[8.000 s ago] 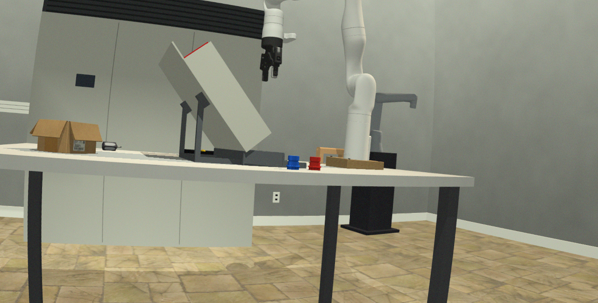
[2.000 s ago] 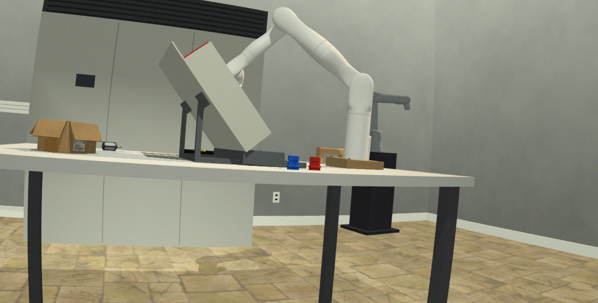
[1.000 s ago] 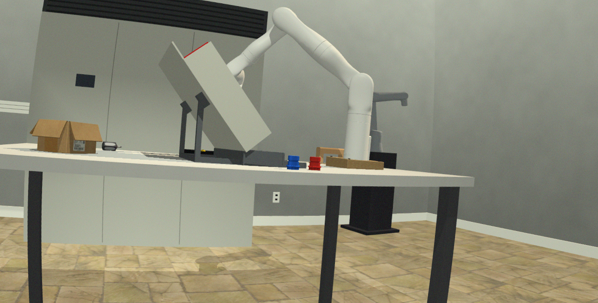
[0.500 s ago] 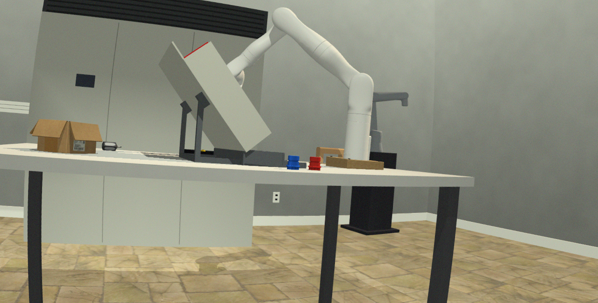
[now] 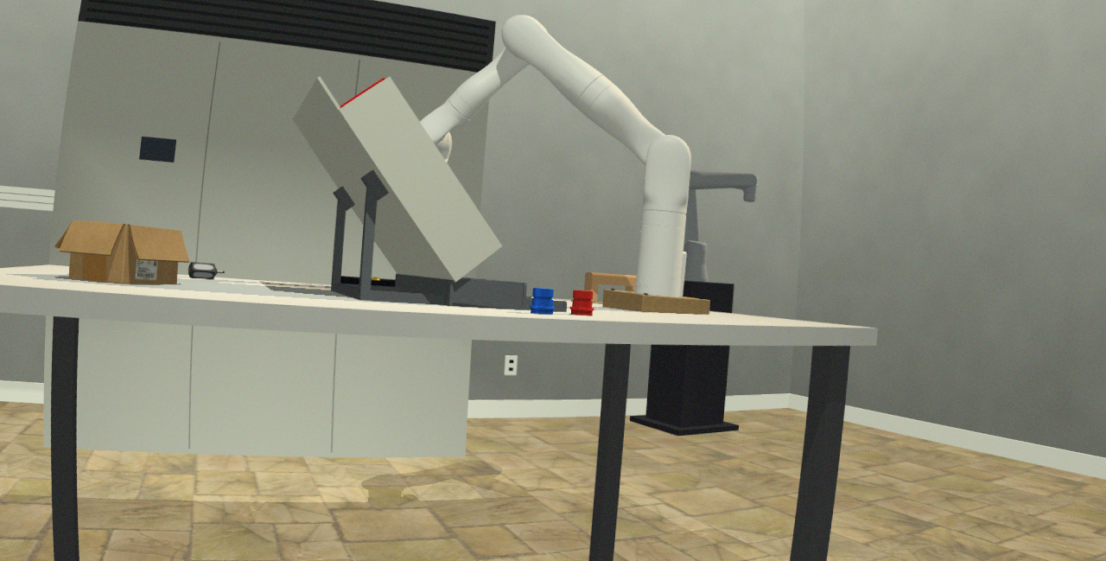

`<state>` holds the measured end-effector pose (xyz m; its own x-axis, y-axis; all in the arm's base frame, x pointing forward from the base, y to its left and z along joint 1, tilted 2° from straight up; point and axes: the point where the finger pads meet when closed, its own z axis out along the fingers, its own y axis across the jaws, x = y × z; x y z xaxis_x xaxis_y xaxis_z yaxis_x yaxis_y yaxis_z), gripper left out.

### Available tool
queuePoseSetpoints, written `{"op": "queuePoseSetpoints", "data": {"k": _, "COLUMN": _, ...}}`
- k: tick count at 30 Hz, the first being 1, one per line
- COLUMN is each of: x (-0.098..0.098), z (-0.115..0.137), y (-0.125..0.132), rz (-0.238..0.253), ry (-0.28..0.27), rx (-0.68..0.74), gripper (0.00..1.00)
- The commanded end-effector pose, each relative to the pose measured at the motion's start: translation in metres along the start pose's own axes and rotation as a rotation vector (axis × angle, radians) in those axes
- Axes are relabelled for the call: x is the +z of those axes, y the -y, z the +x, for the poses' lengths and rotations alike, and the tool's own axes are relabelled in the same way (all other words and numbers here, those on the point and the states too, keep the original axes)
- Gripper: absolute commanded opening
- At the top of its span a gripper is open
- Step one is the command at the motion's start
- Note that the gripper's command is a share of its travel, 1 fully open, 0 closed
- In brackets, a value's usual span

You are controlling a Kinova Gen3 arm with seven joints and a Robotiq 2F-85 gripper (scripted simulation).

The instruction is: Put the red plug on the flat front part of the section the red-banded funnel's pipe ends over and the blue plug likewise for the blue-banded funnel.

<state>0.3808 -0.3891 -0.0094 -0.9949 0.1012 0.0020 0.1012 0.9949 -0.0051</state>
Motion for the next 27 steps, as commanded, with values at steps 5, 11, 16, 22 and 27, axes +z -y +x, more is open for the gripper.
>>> {"op": "queuePoseSetpoints", "data": {"k": 5, "x": 0.0022, "z": -0.0005, "y": -0.0015, "rz": -0.001, "ry": 0.002, "rx": 0.0, "gripper": 0.5}}
{"op": "queuePoseSetpoints", "data": {"k": 11, "x": 0.007, "z": -0.0006, "y": -0.0018, "rz": 0.001, "ry": 0.002, "rx": 0.0, "gripper": 0.5}}
{"op": "queuePoseSetpoints", "data": {"k": 16, "x": 0.007, "z": -0.0006, "y": -0.0018, "rz": 0.001, "ry": 0.002, "rx": 0.0, "gripper": 0.5}}
{"op": "queuePoseSetpoints", "data": {"k": 22, "x": 0.007, "z": -0.0006, "y": -0.0018, "rz": 0.001, "ry": 0.002, "rx": 0.0, "gripper": 0.5}}
{"op": "queuePoseSetpoints", "data": {"k": 27, "x": 0.0116, "z": -0.0007, "y": -0.0014, "rz": 0.004, "ry": 0.002, "rx": 0.0, "gripper": 0.5}}
